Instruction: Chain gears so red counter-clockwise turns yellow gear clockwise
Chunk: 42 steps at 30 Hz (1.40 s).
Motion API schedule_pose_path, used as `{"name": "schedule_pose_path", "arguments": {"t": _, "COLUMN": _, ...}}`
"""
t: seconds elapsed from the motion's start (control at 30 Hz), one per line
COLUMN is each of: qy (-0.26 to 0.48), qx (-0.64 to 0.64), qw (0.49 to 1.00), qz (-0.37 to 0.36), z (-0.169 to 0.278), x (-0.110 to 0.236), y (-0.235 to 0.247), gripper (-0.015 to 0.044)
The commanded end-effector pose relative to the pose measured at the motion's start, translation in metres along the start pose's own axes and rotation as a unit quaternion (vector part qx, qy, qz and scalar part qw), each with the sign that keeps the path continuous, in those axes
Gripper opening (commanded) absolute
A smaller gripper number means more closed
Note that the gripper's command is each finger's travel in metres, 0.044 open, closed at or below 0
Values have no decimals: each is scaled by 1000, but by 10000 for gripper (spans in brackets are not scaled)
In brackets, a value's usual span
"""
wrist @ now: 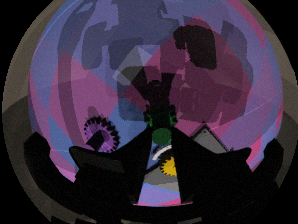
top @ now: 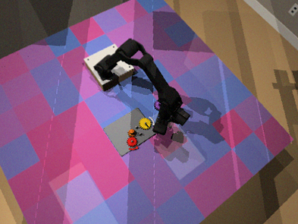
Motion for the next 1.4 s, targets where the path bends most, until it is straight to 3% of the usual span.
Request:
{"name": "schedule_pose_path", "arguments": {"t": 0.0, "qy": 0, "qx": 2, "qw": 1000, "qz": -2, "z": 0, "x": 0, "y": 0, "gripper": 0}}
{"name": "schedule_pose_path", "arguments": {"t": 1.37, "qy": -1, "qx": 2, "qw": 1000, "qz": -2, "z": -6, "x": 105, "y": -5, "gripper": 0}}
Point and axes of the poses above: the point midway between the two fingers, 35 mm back from their tips, its own x axis back along the fingers, its own y axis across the jaws, z = x × y, the point moved 10 cm from there along x, back along the fingers, and after that the axes turned 4 degrees about -x, right-handed, at the moved point
